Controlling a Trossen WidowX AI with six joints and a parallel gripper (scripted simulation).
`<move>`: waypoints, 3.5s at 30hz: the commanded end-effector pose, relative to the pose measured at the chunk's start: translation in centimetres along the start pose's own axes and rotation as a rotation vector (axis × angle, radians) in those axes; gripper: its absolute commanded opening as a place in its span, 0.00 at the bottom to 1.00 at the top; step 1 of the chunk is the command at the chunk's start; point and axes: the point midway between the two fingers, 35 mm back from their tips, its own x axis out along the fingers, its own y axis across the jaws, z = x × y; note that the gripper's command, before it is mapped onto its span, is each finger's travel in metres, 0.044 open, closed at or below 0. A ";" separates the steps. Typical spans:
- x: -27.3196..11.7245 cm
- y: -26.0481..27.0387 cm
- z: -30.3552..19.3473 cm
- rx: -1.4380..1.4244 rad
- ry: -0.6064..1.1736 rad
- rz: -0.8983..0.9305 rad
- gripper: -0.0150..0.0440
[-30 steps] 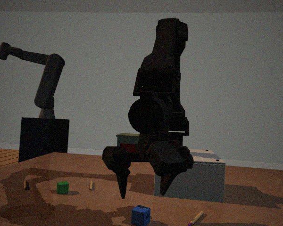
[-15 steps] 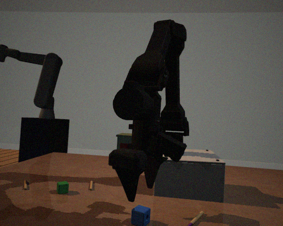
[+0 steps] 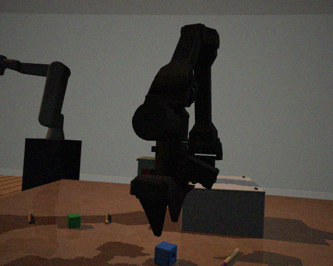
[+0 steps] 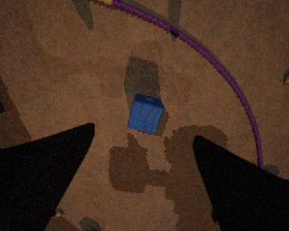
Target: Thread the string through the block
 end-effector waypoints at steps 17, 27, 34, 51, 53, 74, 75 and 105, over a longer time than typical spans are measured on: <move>0.0 0.0 0.0 0.000 0.000 0.000 0.48; 0.0 0.0 0.0 0.000 0.000 0.000 0.25; 0.0 0.0 0.0 0.000 0.000 0.000 0.25; 0.0 0.0 0.0 0.000 0.000 0.000 0.61; 0.0 0.0 0.0 0.000 0.000 0.000 0.52; 0.0 0.2 0.8 -0.088 -0.001 0.000 0.34; 0.0 0.5 1.7 -0.198 -0.002 0.000 0.39; -0.1 5.1 10.2 -1.360 -0.013 -0.006 0.56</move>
